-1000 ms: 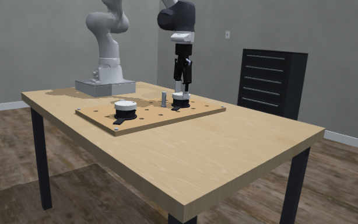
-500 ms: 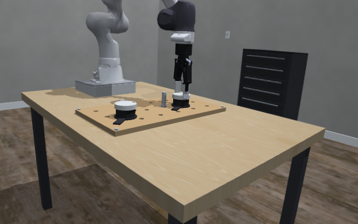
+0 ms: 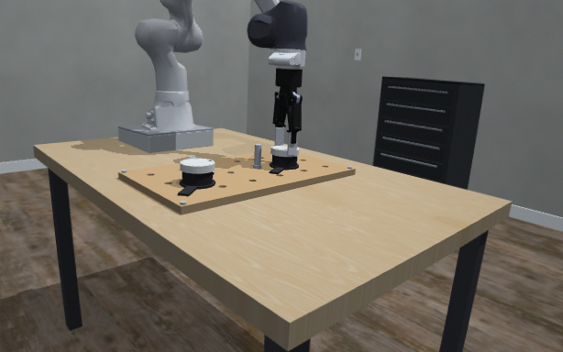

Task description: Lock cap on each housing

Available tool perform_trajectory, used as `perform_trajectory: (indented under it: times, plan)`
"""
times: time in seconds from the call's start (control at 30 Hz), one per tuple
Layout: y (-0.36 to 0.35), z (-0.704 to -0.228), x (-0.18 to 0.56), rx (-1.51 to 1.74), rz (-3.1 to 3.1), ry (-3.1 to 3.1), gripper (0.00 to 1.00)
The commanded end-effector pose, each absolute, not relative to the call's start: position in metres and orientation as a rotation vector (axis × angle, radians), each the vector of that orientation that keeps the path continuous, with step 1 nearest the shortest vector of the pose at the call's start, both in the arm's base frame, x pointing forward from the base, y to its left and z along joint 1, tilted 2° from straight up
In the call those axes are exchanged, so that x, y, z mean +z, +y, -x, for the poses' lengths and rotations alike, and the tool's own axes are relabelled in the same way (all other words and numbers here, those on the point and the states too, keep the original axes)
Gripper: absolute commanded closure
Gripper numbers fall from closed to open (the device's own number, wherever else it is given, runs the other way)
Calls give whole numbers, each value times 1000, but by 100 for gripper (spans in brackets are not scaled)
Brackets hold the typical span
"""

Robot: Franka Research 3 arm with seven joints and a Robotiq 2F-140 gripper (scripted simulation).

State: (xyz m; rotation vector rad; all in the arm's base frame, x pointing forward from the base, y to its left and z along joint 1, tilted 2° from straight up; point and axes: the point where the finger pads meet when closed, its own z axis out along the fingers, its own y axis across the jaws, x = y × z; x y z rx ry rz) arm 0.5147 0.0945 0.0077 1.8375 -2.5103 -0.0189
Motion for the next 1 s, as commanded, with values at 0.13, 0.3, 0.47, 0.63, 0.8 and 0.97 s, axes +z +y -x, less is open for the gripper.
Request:
perform_trajectory:
  times: [0.13,0.3,0.47,0.63,0.8,0.97]
  plan:
    - [92,-513,6,-21,-1838,-2505,22]
    - [92,-513,6,-21,-1838,-2505,22]
    - [92,-513,6,-21,-1838,-2505,22]
    - [92,-513,6,-21,-1838,-2505,22]
    - [92,-513,6,-21,-1838,-2505,22]
    - [92,-513,6,-21,-1838,-2505,22]
